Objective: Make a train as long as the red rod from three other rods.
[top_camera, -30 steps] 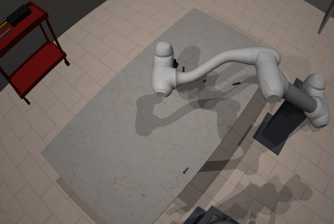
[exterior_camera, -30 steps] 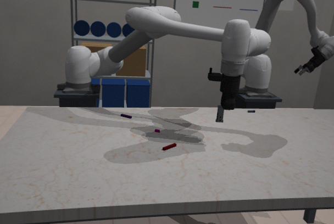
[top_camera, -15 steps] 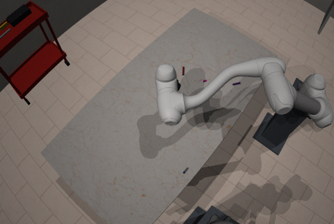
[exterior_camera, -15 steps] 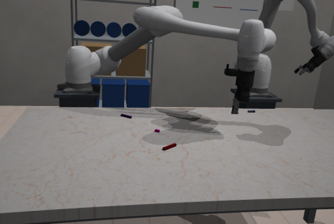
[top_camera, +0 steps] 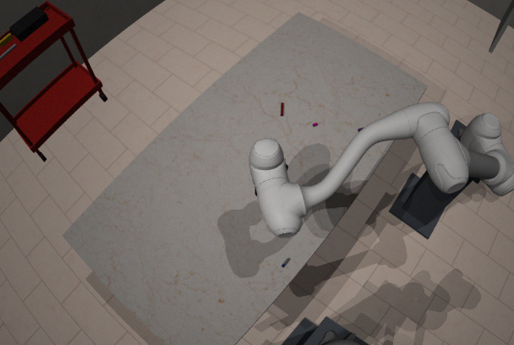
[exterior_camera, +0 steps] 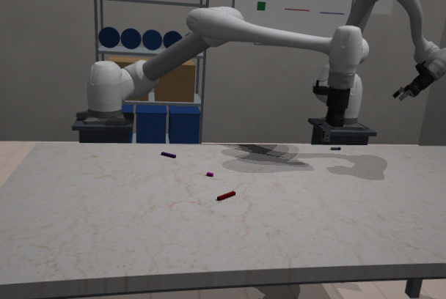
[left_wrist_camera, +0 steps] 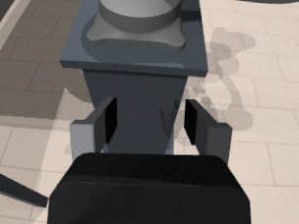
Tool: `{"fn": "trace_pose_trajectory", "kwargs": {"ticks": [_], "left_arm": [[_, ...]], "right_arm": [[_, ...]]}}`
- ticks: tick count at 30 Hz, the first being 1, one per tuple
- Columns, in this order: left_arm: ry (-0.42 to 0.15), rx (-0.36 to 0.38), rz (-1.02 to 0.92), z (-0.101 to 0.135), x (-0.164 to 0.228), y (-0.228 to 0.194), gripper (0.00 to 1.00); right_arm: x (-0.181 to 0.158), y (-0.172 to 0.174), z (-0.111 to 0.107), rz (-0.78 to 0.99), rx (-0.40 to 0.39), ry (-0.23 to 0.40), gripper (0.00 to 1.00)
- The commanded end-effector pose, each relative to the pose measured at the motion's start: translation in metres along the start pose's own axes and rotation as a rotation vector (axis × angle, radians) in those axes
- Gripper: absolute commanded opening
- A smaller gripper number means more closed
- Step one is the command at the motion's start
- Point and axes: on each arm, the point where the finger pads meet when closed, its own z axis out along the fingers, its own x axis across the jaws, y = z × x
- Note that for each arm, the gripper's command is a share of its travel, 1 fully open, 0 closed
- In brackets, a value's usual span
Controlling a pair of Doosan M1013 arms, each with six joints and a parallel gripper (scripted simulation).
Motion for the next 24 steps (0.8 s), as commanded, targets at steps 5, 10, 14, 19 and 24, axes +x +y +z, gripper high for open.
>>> {"fn": "trace_pose_trajectory", "kwargs": {"ticks": [5,10,14,19,24], "left_arm": [[0.0,-0.001,0.0,0.0,0.0,0.0,1.0],[0.0,-0.001,0.0,0.0,0.0,0.0,1.0],[0.0,-0.001,0.0,0.0,0.0,0.0,1.0],[0.0,-0.001,0.0,0.0,0.0,0.0,1.0],[0.0,-0.001,0.0,0.0,0.0,0.0,1.0]], "right_arm": [[0.073,0.041,-0.002,-0.03,-0.002,-0.001,0.24],[0.115,0.061,-0.002,-0.047,-0.002,-0.001,0.24],[0.152,0.077,-0.002,-0.062,-0.002,-0.001,0.24],[0.199,0.094,-0.002,-0.08,-0.002,-0.001,0.24],[0.201,0.095,-0.002,-0.081,-0.002,-0.001,0.24]]}}
